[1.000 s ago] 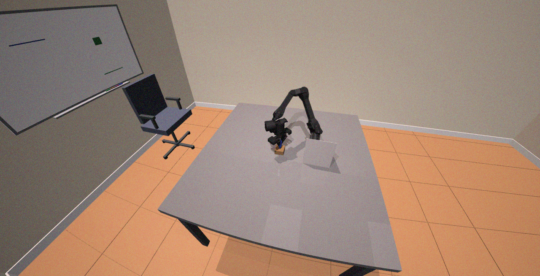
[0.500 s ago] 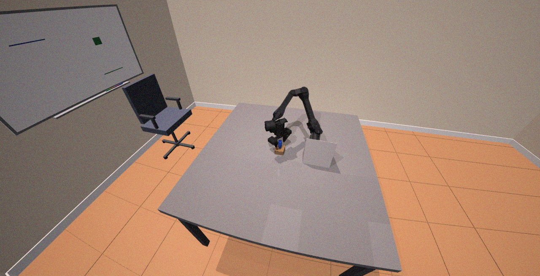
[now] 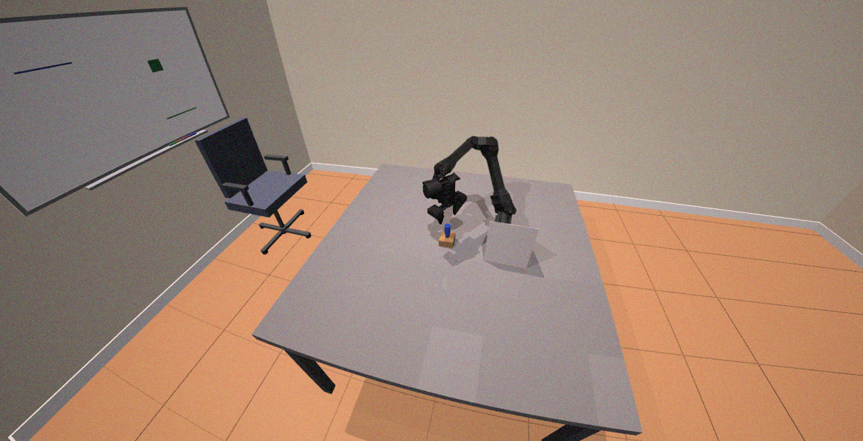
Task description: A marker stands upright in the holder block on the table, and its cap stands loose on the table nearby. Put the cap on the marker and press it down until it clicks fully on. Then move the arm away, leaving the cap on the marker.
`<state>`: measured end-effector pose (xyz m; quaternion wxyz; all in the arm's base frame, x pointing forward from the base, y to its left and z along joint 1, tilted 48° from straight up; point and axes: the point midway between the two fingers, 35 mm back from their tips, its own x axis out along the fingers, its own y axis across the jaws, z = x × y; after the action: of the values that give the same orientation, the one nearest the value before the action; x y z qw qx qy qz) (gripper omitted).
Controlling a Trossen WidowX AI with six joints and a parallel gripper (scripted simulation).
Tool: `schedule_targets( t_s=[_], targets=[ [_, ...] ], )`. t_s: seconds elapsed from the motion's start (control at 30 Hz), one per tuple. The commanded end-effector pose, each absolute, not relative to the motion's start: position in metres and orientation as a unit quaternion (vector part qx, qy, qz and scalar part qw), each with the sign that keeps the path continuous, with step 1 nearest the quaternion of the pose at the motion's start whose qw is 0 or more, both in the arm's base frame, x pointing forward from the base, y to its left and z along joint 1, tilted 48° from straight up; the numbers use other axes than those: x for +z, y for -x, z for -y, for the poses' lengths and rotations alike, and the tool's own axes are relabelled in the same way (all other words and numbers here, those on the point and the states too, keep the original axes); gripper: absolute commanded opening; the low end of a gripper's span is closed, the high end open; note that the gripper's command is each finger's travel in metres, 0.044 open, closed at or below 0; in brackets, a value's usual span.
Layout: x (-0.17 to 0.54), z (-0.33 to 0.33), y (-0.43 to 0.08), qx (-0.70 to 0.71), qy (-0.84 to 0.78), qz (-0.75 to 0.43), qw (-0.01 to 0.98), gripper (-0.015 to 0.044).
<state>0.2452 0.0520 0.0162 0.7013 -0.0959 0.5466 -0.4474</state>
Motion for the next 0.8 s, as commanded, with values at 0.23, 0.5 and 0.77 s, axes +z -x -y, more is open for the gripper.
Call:
schedule_targets(
  t_s=[0.23,0.5,0.77],
  targets=[
    [0.0109,-0.0503,-0.2432,-0.271,0.293,-0.652,0.644,0.0177],
    [0.0109,-0.0503,-0.2432,-0.271,0.293,-0.652,0.644,0.0],
    [0.0109,-0.0503,-0.2432,-0.271,0.293,-0.652,0.644,0.0]
  ],
)
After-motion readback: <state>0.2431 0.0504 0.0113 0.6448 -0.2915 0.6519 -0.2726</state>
